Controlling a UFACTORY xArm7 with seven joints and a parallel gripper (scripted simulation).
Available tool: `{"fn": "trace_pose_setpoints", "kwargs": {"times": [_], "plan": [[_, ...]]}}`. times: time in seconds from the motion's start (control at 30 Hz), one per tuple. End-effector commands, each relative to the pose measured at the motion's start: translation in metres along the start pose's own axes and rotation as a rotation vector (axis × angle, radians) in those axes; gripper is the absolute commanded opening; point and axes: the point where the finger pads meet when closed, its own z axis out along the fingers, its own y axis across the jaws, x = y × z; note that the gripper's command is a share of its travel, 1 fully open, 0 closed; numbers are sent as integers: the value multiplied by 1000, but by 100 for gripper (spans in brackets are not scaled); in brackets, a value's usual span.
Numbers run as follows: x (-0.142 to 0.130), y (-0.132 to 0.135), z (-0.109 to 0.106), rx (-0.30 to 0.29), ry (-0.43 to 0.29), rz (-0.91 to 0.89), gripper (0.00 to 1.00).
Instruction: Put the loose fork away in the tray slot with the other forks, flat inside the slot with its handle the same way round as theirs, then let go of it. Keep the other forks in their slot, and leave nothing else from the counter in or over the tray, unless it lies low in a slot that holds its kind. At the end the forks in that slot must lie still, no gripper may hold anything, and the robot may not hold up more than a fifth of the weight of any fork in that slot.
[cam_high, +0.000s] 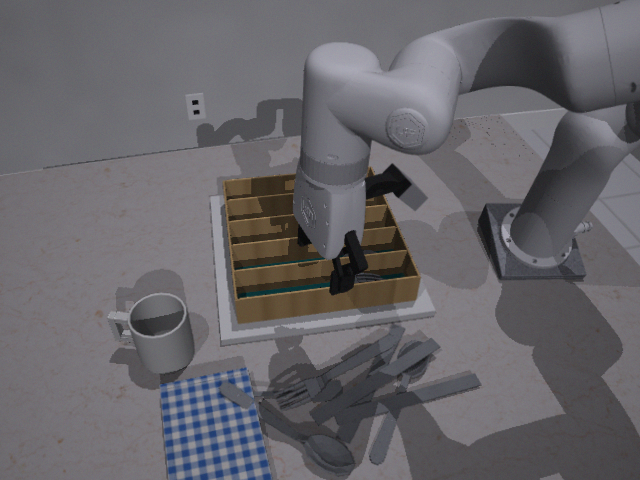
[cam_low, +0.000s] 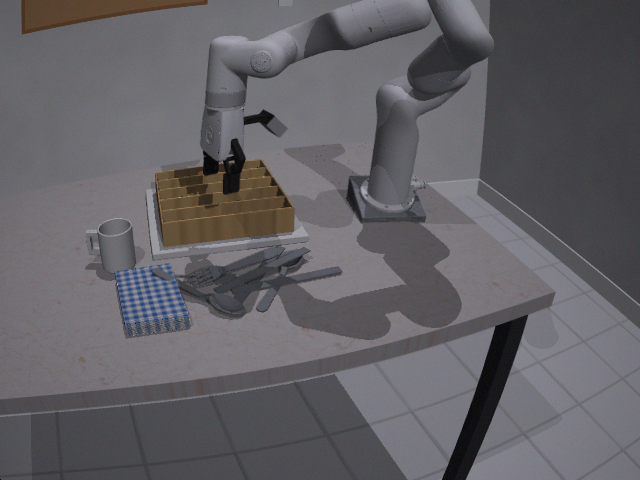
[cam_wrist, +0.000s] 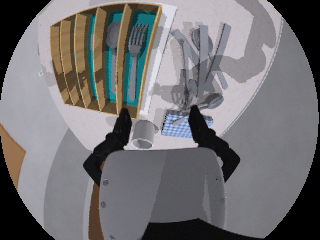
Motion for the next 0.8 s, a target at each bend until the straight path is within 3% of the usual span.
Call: {"fn": "trace_pose_setpoints", "kwargs": {"times": [0.0, 0.1, 0.13, 0.43, 0.5, 0.77], "plan": [[-2, 3, -2, -4, -3, -6, 100], [-2, 3, -2, -4, -3, -6, 100], [-4, 18, -2, -17, 0, -38, 100], [-4, 18, -2, -17, 0, -38, 100], [-6, 41, -2, -38, 6, -88, 100], [-6, 41, -2, -38, 6, -88, 100]]}}
